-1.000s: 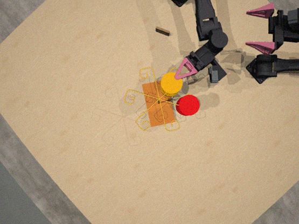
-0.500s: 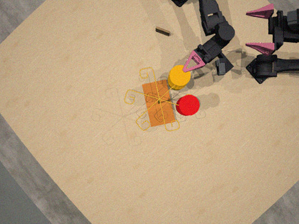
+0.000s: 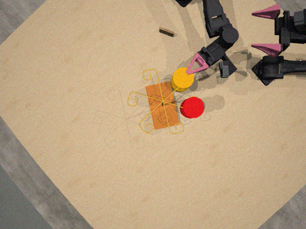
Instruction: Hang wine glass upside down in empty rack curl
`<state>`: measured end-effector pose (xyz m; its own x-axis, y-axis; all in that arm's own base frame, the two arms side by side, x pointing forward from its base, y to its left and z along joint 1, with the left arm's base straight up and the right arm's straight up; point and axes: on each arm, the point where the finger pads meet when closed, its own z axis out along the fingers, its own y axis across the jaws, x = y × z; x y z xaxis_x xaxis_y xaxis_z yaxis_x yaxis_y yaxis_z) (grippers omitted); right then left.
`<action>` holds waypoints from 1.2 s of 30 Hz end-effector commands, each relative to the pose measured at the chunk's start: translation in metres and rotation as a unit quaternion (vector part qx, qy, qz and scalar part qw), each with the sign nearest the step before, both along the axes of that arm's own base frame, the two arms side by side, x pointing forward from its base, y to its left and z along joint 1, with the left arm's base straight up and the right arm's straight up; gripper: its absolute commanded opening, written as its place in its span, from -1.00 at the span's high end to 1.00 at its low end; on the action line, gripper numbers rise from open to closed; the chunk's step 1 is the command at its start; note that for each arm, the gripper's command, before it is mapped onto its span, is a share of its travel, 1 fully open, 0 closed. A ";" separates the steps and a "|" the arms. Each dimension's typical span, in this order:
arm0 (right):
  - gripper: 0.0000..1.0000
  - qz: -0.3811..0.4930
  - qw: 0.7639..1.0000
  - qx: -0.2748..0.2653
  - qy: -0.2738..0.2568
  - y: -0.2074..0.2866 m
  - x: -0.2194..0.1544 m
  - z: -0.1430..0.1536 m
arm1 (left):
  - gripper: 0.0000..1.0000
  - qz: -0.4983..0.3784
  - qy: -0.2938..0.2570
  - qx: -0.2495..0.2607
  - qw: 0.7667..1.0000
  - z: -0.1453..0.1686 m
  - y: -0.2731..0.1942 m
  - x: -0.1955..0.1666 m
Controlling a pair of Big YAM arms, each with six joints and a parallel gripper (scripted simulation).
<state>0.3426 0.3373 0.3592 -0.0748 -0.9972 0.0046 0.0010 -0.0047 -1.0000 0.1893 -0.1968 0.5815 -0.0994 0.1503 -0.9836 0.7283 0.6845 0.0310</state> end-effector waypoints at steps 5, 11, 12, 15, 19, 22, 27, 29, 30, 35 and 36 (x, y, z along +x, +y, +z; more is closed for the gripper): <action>-0.36 0.008 1.000 0.020 -0.014 -0.008 -0.020 0.018 | -1.00 0.001 -0.007 -0.017 1.000 0.017 0.006 -0.007; -1.00 0.008 1.000 0.016 -0.011 -0.006 -0.044 0.009 | -1.00 0.001 -0.007 -0.017 1.000 0.017 0.006 -0.007; -1.00 0.008 1.000 0.016 -0.011 -0.006 -0.044 0.009 | -1.00 0.001 -0.007 -0.017 1.000 0.017 0.006 -0.007; -1.00 0.008 1.000 0.022 -0.013 -0.006 -0.061 0.014 | -1.00 0.001 -0.007 -0.017 1.000 0.017 0.006 -0.007; -1.00 0.006 0.999 0.036 -0.015 0.009 -0.082 0.029 | -1.00 0.001 -0.007 -0.017 1.000 0.017 0.006 -0.007; -1.00 0.002 0.999 0.030 -0.012 0.015 -0.081 0.027 | -1.00 0.001 -0.007 -0.017 1.000 0.017 0.006 -0.007; -1.00 -0.005 0.999 0.034 -0.013 0.011 -0.074 0.028 | -1.00 0.001 -0.007 -0.017 1.000 0.017 0.006 -0.007; -1.00 -0.005 0.999 0.037 -0.014 0.010 -0.074 0.031 | -1.00 0.001 -0.007 -0.017 1.000 0.017 0.006 -0.007; -1.00 -0.005 0.999 0.037 -0.014 0.010 -0.074 0.031 | -1.00 0.001 -0.007 -0.017 1.000 0.017 0.006 -0.007; -1.00 -0.002 0.999 0.037 -0.014 0.012 -0.077 0.031 | -1.00 0.001 -0.007 -0.017 1.000 0.017 0.006 -0.007; -1.00 -0.002 0.999 0.037 -0.014 0.012 -0.077 0.031 | -1.00 0.001 -0.007 -0.017 1.000 0.017 0.006 -0.007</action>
<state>0.2617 0.3427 0.3611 -0.0716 -0.9974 0.0009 0.0068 -0.0014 -1.0000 0.1893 -0.1968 0.5815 -0.0994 0.1503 -0.9836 0.7283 0.6845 0.0310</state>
